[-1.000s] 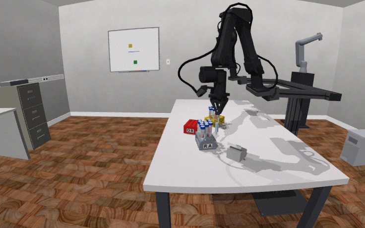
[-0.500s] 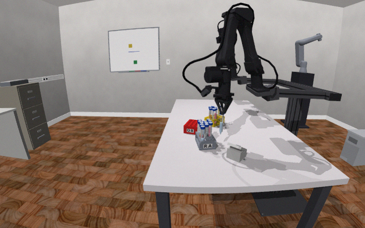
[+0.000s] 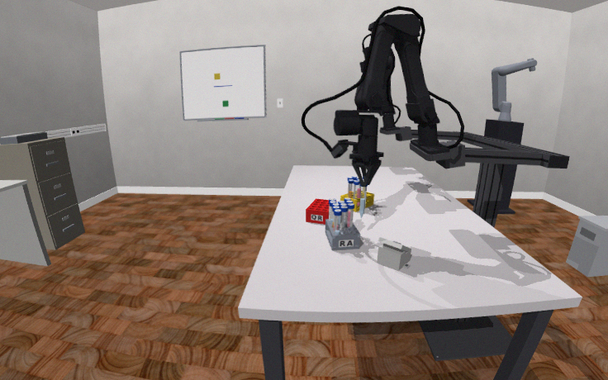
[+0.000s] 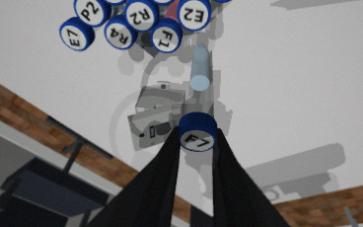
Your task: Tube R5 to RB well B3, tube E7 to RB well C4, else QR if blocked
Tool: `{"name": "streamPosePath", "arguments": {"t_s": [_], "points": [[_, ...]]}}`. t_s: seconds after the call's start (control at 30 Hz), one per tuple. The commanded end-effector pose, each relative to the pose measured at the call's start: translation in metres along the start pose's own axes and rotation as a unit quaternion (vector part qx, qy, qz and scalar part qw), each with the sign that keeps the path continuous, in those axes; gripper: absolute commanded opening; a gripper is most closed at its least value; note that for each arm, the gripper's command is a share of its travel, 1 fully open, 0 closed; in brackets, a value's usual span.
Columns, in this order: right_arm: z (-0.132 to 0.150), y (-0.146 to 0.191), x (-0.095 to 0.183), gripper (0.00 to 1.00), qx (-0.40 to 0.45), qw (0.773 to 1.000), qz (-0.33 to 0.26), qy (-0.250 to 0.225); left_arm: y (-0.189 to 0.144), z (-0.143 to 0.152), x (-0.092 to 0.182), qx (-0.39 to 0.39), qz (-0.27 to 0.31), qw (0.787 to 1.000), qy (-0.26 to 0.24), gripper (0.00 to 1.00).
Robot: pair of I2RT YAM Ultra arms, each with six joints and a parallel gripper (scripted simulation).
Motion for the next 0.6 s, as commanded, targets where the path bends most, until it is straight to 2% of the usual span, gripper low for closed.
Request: {"name": "streamPosePath", "arguments": {"t_s": [0.0,0.17,0.47,0.57], "points": [[-0.023,-0.002,0.012,0.00,-0.004,1.000,0.005,-0.027,0.003,-0.006,0.002,0.018,-0.011,1.000,0.001,0.00],[-0.023,-0.002,0.012,0.00,-0.004,1.000,0.005,-0.027,-0.011,-0.019,0.002,0.018,-0.005,1.000,0.003,0.00],[-0.023,-0.002,0.012,0.00,-0.004,1.000,0.005,-0.027,-0.014,-0.051,0.001,0.018,-0.006,1.000,0.003,0.00],[-0.023,-0.002,0.012,0.00,-0.004,1.000,0.005,-0.027,-0.016,-0.053,0.000,0.018,-0.004,1.000,0.004,0.00]]}}
Point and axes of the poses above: on each arm, the point where the finger pads meet when closed, its own x axis back along the fingers, its own y axis across the jaws, z = x × y, the point moved 5 cm from there along x, back along the fingers, and after that the axes turned 14 degrees about -x, right-handed, at the moved point
